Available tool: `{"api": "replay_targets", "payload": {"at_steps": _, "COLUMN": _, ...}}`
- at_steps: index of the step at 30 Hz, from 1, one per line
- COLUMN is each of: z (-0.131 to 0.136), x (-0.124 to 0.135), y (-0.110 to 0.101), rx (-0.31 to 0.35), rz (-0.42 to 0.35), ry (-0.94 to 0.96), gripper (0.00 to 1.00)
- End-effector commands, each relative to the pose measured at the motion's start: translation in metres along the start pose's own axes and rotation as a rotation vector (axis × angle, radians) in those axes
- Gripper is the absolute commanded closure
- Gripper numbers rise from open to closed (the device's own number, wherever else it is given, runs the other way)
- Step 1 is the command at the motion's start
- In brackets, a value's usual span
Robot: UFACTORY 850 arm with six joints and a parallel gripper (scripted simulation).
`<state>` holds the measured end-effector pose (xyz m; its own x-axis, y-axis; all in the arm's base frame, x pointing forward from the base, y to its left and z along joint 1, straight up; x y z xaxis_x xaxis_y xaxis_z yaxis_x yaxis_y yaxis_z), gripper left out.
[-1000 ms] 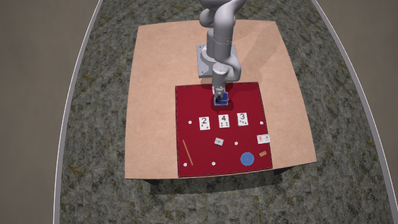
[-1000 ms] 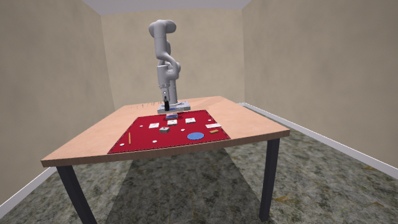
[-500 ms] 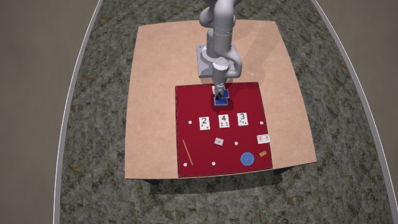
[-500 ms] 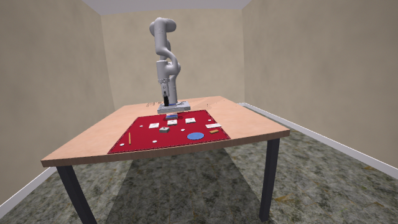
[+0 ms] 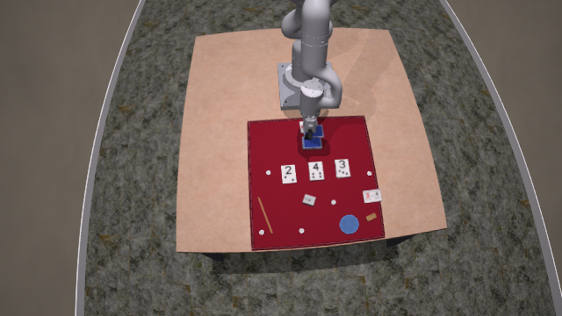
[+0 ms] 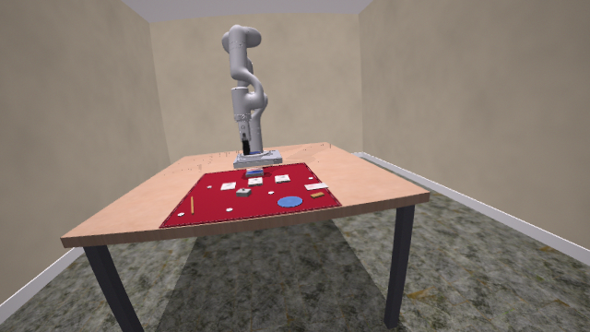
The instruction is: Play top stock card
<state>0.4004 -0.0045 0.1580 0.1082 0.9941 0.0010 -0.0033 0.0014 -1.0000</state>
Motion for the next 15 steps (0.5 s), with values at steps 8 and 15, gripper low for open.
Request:
{"api": "replay_targets", "payload": {"at_steps": 8, "z": -0.001, "x": 0.001, "y": -0.001, "rx": -0.002, "rz": 0.000, "ry": 0.000, "gripper": 0.37}}
{"api": "replay_targets", "payload": {"at_steps": 15, "z": 0.002, "x": 0.012, "y": -0.001, "rx": -0.002, "rz": 0.000, "ry": 0.000, "gripper": 0.37}}
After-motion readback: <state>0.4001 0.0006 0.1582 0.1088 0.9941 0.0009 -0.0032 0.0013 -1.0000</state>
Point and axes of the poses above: the point where the finger pads meet when closed, its own y axis out along the fingers, its own z axis across the jaws, x = y × z, the point moved 6 cm from there along -y, back along the fingers, and after that the axes turned 9 degrees about y, right-handed, at the moved point
